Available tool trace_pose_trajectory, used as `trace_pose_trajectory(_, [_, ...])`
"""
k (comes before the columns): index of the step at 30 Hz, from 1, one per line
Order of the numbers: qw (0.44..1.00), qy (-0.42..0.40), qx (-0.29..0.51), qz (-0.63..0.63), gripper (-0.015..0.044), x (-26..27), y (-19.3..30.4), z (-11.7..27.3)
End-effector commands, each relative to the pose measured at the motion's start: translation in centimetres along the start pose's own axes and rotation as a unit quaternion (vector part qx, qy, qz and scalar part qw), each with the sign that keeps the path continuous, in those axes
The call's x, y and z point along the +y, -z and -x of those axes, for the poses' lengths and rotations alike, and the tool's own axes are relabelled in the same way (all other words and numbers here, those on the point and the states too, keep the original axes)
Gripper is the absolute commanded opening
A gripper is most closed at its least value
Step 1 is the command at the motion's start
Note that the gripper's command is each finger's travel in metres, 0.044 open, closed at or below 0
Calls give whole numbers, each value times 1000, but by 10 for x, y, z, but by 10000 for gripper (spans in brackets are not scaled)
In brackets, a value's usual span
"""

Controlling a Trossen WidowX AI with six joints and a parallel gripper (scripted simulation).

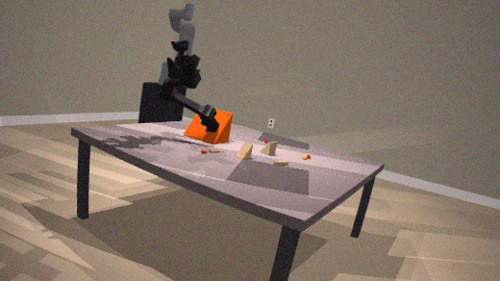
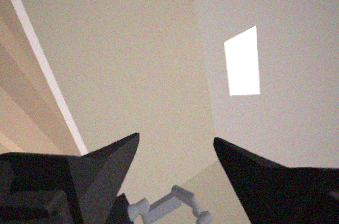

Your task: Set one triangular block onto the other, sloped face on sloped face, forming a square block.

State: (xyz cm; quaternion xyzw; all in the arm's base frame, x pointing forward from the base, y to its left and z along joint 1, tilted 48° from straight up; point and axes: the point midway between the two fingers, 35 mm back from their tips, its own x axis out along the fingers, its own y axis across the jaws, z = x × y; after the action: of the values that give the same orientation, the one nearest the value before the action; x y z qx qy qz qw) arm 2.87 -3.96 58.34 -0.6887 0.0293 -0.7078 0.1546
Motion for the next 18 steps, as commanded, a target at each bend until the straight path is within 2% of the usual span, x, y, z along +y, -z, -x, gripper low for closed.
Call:
trace_pose_trajectory(1, [1000,-1,-4,-2,426,1,-3,0])
trace_pose_trajectory(2, [1000,-3,-18,-7,440,2,-12,1])
trace_pose_trajectory(11, [978,-58,-159,-122,440,18,-110,4])
trace_pose_trajectory(18, [898,-181,-299,-267,440,37,-226,37])
